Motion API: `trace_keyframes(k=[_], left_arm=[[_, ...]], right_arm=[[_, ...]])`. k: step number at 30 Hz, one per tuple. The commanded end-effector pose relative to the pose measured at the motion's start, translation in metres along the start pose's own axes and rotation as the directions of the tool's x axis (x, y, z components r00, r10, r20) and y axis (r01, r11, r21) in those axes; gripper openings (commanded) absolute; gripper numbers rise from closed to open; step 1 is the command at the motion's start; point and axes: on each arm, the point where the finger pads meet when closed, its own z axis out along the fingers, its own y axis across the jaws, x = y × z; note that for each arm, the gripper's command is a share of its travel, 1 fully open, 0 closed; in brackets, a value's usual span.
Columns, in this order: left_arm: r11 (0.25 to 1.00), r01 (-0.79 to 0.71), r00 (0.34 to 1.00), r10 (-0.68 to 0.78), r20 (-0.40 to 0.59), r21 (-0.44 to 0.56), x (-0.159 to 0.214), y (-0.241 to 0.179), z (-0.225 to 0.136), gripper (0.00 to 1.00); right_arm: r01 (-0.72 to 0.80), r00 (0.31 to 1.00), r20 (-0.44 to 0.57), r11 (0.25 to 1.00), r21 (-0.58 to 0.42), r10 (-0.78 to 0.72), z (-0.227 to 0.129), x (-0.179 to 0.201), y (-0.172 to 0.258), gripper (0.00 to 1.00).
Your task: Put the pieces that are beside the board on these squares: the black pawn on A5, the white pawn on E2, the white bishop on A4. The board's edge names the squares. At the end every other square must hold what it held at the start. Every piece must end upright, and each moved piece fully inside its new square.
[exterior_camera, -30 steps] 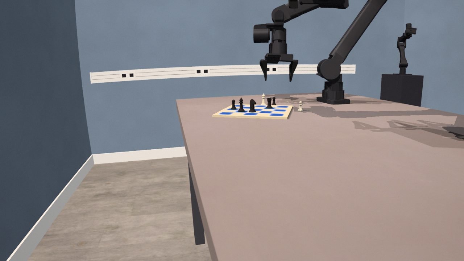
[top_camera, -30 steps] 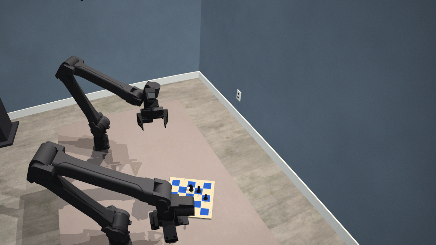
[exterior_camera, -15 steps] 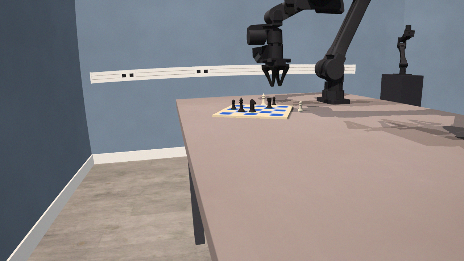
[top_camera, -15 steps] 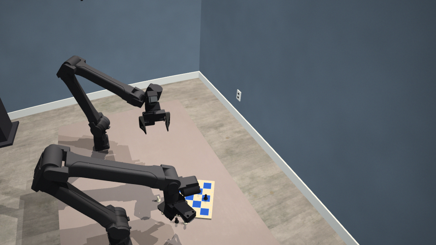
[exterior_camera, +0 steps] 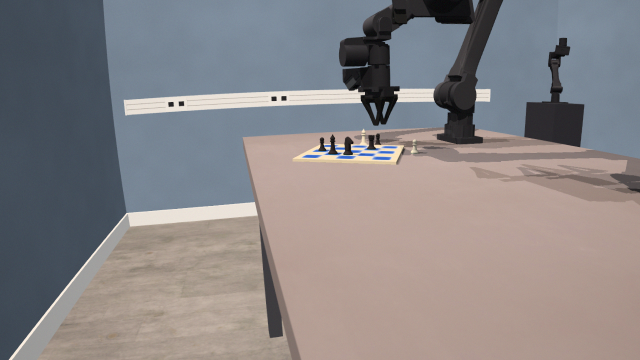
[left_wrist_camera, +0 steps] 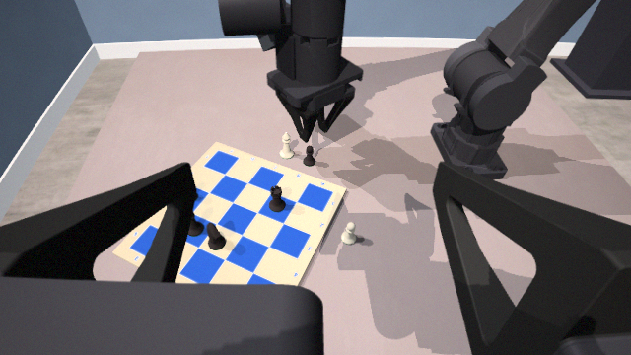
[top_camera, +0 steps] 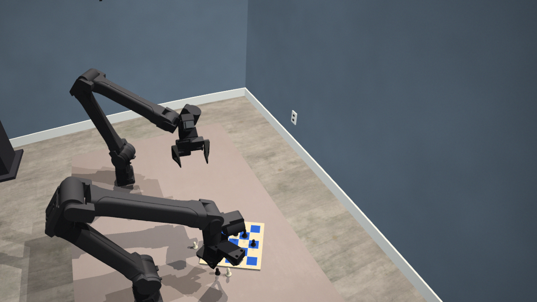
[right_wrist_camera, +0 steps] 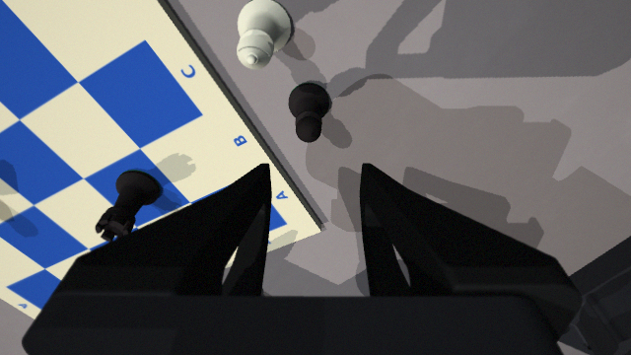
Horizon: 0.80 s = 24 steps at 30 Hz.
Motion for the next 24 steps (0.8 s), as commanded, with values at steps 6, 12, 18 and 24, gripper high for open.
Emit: trace_keyframes(k=[6, 12, 18, 24], left_arm=[[0.999, -0.051, 0.999, 0.051, 0.004, -0.011, -0.022, 0.014, 0.002, 1.0], [0.999, -0.051, 0.999, 0.051, -0.008, -0.015, -0.019, 0.014, 0.002, 1.0], [0.999, -0.051, 0.999, 0.05, -0.015, -0.018, -0.017, 0.014, 0.002, 1.0], [0.999, -0.05, 0.998, 0.05, -0.024, -0.021, -0.014, 0.014, 0.002, 1.0]], right_arm=[[0.011, 1.0, 0.013, 1.0, -0.015, -0.011, 0.008, -0.008, 0.006, 0.34], [0.016, 1.0, 0.013, 1.0, -0.016, -0.016, 0.017, -0.011, 0.008, 0.34], [0.018, 1.0, 0.012, 1.0, -0.014, -0.018, 0.024, -0.01, 0.007, 0.34], [0.018, 1.0, 0.012, 1.0, -0.015, -0.018, 0.033, -0.01, 0.008, 0.32]])
